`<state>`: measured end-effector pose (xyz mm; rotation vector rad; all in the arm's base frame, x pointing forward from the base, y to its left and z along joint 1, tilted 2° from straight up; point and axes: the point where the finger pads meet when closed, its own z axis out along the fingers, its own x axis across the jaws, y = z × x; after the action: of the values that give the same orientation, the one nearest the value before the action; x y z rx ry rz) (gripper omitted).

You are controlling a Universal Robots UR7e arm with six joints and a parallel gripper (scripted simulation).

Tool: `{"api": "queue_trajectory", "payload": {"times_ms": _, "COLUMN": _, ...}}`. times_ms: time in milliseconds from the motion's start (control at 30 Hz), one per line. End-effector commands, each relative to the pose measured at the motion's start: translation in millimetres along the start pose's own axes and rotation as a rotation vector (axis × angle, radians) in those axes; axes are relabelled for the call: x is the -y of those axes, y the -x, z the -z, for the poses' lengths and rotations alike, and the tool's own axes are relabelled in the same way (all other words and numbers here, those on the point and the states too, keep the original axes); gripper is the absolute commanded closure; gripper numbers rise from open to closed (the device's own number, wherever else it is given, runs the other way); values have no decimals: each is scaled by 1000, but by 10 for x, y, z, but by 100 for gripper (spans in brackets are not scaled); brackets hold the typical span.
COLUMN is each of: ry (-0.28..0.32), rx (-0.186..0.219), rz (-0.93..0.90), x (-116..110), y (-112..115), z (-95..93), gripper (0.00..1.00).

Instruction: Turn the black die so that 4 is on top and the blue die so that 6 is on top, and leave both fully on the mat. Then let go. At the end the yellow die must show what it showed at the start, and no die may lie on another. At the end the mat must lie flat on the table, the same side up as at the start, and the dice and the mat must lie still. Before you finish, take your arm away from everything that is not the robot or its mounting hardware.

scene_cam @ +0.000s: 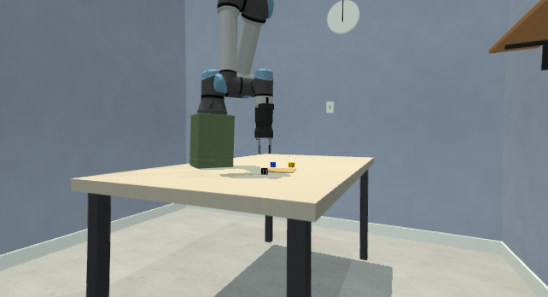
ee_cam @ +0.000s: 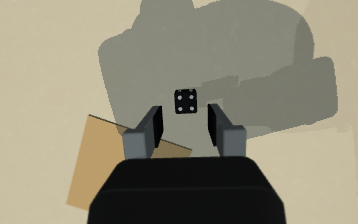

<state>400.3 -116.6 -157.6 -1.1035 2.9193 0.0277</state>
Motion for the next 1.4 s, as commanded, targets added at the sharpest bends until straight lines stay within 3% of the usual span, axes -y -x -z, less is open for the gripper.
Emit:
{"api": "queue_trajectory", "payload": {"times_ms": 0, "ry": -1, "rx": 0, "rz": 0, "x": 4, "y": 1, "z": 4, "gripper": 21}}
{"api": "queue_trajectory", "payload": {"times_ms": 867, "ry": -1, "rx": 1, "rz": 2, "x": 5, "y": 0, "z": -33, "gripper": 21}}
{"api": "queue_trajectory", "payload": {"times_ms": 1367, "ry": -1, "rx": 1, "rz": 2, "x": 8, "y": -6, "z": -223, "gripper": 21}}
